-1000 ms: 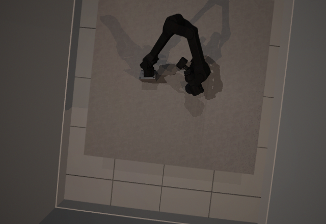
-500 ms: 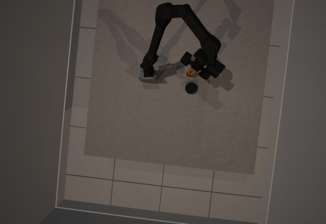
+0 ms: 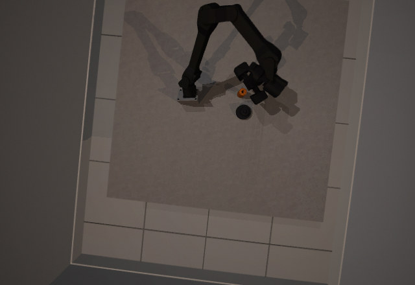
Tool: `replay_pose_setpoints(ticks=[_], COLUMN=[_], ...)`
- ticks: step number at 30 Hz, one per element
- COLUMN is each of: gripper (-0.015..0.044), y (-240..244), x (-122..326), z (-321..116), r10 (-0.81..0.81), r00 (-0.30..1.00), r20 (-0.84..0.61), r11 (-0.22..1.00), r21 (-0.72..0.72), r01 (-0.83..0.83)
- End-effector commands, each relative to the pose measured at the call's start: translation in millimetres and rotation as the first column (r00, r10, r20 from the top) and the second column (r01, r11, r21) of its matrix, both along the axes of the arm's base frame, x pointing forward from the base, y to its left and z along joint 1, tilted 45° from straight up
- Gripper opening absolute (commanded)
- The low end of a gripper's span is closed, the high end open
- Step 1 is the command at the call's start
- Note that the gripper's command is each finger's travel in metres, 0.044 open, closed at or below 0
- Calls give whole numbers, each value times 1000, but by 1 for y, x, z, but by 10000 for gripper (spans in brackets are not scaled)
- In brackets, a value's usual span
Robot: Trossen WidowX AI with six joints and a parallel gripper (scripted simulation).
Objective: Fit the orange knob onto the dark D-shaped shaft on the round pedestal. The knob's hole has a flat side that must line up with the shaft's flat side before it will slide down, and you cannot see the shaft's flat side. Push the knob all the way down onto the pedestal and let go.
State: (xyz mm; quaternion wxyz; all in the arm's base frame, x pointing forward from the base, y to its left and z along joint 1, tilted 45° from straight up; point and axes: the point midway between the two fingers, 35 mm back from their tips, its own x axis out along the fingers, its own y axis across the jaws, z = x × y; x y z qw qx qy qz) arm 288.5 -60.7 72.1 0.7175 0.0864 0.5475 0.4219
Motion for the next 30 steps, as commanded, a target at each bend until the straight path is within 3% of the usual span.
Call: replay_pose_setpoints(ticks=[1,4,18,30], gripper=[440,440,440,440], y=[0,0,0,33], x=[0,0,0,2], z=[-1,-1,-1,-34], r10=[-351,-430,-430,-429], r00=[869,794,794,795], r20=[-349,-429,-429,-429], r11=[933,895,895,895], r21=[-51,-82,-82,-81], r01=[357,439,439,439])
